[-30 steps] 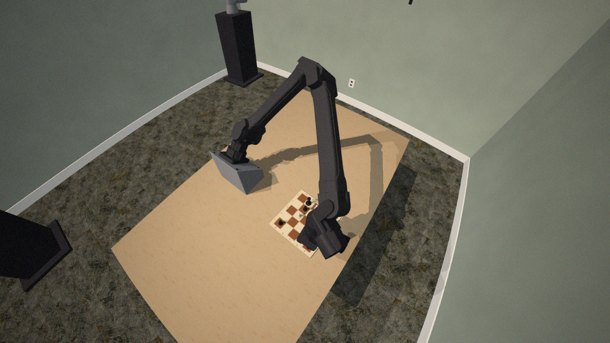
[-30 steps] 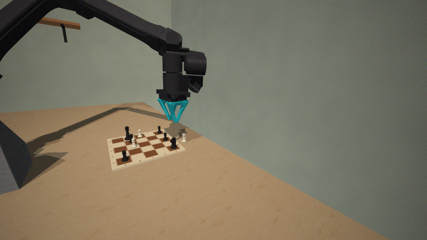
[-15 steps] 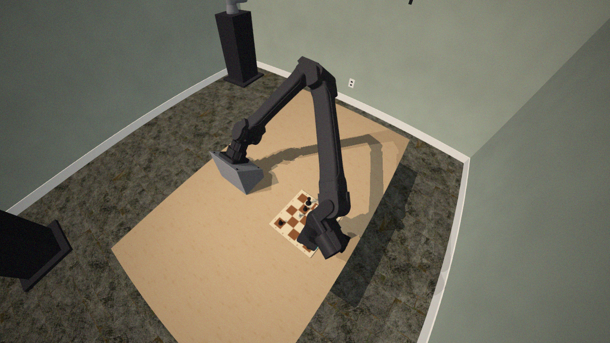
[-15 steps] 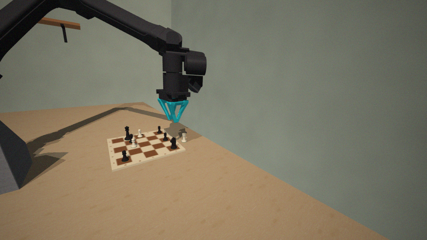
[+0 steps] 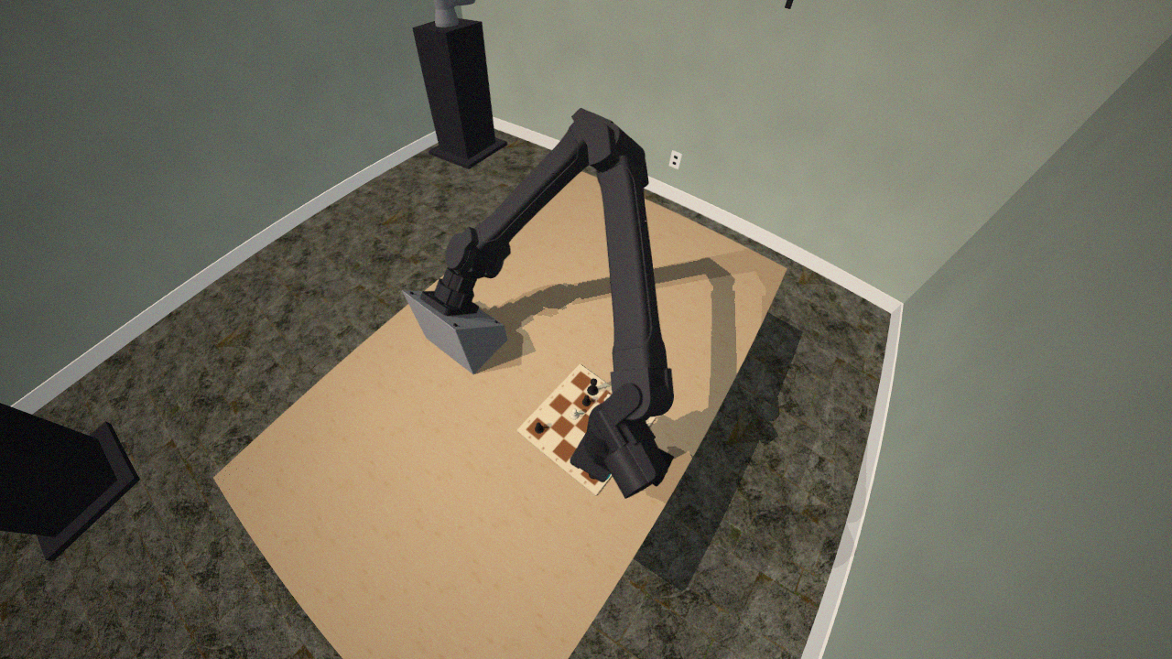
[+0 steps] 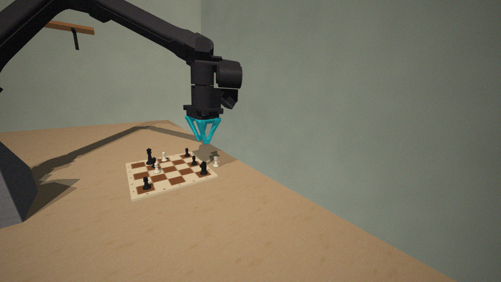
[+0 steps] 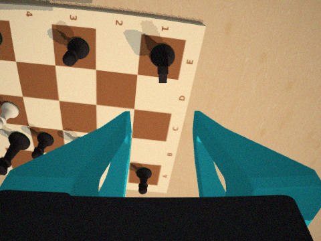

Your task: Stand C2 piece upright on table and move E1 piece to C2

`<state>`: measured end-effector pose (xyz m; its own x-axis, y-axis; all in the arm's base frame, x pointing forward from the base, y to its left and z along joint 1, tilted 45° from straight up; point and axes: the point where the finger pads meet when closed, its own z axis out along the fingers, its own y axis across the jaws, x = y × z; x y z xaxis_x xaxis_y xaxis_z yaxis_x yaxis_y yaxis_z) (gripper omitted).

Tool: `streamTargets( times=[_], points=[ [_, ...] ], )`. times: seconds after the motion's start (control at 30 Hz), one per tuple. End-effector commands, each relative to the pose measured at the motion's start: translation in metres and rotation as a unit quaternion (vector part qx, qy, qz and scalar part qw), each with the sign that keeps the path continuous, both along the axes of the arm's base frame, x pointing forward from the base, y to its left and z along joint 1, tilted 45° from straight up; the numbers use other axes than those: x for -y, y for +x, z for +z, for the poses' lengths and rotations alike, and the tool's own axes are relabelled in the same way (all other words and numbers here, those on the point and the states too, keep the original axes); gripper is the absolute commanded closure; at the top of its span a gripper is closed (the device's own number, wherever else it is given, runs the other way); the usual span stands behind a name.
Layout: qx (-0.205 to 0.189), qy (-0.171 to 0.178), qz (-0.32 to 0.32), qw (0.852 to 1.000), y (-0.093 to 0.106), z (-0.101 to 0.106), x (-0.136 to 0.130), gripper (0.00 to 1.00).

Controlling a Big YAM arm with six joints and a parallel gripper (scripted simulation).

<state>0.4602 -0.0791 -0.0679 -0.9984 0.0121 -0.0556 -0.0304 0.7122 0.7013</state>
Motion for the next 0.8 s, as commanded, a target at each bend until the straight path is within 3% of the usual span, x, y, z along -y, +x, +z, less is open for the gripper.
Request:
streamTargets(
  times=[0.0,0.23,0.33,0.77],
  points=[
    [0.019,-0.006,0.001,1.0,0.01,0.007,0.006,0.64],
    [0.001,0.0,0.001,1.0,0.003,-0.006,-0.007,0.64],
    [0.006,-0.001,0.001,1.0,0.009,-0.003,-0.004,0.64],
    [0.002,0.001,0.001,1.0,0.003,-0.018,-0.019,0.64]
  ],
)
